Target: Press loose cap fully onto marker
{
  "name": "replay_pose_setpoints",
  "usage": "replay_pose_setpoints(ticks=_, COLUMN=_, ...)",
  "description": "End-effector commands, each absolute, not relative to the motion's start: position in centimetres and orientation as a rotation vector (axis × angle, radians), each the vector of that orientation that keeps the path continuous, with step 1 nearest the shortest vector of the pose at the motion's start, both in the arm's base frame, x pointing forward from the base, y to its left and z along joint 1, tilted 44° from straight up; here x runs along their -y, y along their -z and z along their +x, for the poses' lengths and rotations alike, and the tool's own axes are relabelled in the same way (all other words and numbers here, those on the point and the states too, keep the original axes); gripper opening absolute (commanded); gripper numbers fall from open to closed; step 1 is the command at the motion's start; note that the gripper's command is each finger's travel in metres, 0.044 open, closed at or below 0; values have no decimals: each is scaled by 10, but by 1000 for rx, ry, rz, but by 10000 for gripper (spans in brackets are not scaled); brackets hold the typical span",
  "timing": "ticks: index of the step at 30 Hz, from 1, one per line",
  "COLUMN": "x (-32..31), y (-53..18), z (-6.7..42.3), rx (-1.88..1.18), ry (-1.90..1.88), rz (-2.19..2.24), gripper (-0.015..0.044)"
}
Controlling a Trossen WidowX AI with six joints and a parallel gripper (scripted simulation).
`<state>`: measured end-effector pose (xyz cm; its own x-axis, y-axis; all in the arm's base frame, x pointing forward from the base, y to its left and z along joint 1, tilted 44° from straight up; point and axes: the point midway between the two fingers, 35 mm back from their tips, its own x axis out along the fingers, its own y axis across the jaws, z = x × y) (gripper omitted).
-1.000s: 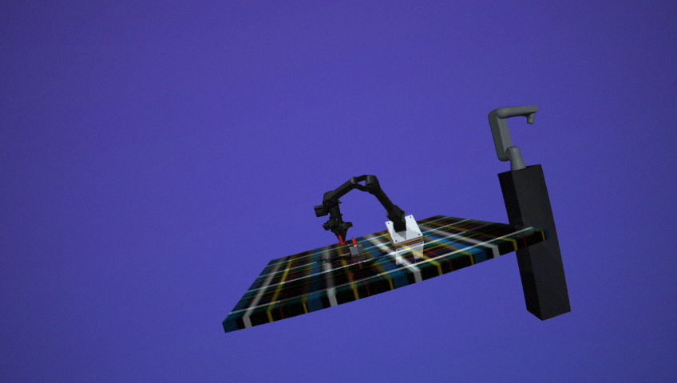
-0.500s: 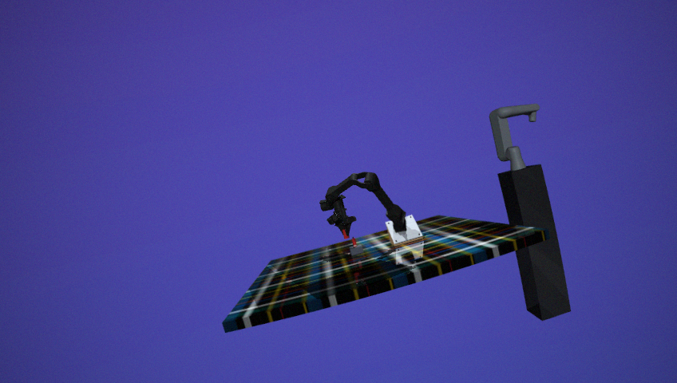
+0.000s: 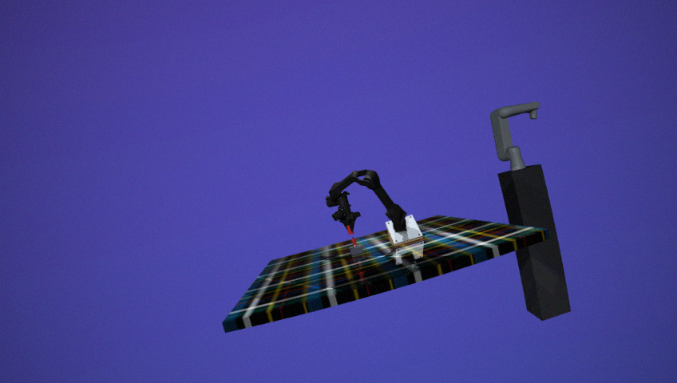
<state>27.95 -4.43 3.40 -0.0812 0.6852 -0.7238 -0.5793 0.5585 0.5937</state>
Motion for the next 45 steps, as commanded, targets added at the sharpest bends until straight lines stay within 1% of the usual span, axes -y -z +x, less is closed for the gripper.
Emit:
replay_pose_setpoints(ticks=1, x=44, y=-30, z=276, rx=-1278, ry=-1058, rz=102, gripper=0)
replay_pose_setpoints(ticks=45, x=4, y=11, z=271, rx=-1277, ry=-1060, rz=103, gripper=0)
